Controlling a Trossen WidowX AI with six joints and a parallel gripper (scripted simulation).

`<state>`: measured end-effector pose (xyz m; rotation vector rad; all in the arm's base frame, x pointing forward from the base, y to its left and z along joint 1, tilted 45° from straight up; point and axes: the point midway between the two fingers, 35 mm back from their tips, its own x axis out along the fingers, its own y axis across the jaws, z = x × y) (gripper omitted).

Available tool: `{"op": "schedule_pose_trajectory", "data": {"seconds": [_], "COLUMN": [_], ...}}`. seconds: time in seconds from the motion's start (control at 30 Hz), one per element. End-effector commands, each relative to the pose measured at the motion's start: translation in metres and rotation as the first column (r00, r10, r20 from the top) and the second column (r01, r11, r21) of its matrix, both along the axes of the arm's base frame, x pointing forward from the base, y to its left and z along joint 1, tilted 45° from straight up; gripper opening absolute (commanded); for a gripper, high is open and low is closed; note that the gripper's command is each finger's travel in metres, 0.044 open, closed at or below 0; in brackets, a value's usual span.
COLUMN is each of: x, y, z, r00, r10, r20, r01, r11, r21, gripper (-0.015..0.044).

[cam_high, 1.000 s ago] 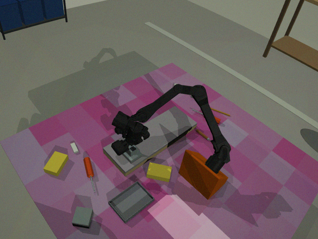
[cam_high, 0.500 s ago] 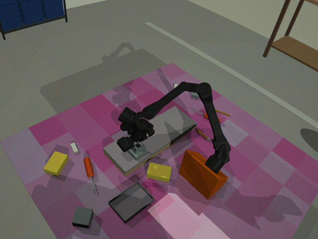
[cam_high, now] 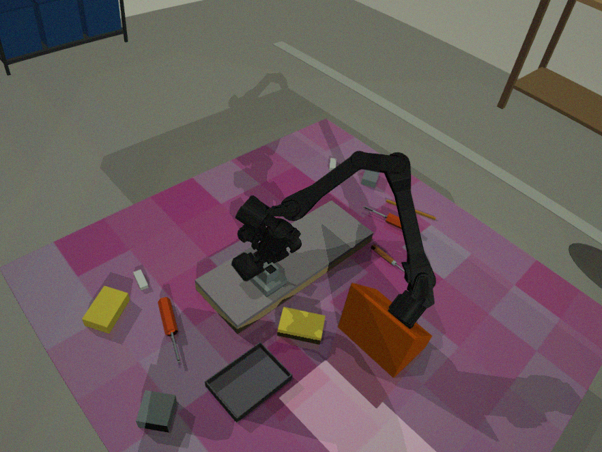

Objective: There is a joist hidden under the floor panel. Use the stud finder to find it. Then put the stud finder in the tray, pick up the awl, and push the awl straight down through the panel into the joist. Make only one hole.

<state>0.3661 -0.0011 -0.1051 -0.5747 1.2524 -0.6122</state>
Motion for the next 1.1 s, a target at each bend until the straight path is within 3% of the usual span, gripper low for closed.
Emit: {"op": "schedule_pose_trajectory", "data": {"seconds": [0.0, 1.07], "x": [-0.002, -0.009], "y": [-0.006, -0.054], "z": [0.005, 0.052], "r00": [1.0, 1.0], "r10": [0.0, 0.0], "r20": [-0.002, -0.003], "r01": [0.0, 0.0], "r11": [1.0, 1.0], "r21": [-0.007, -0.011], "gripper": [0.0, 0.0]}}
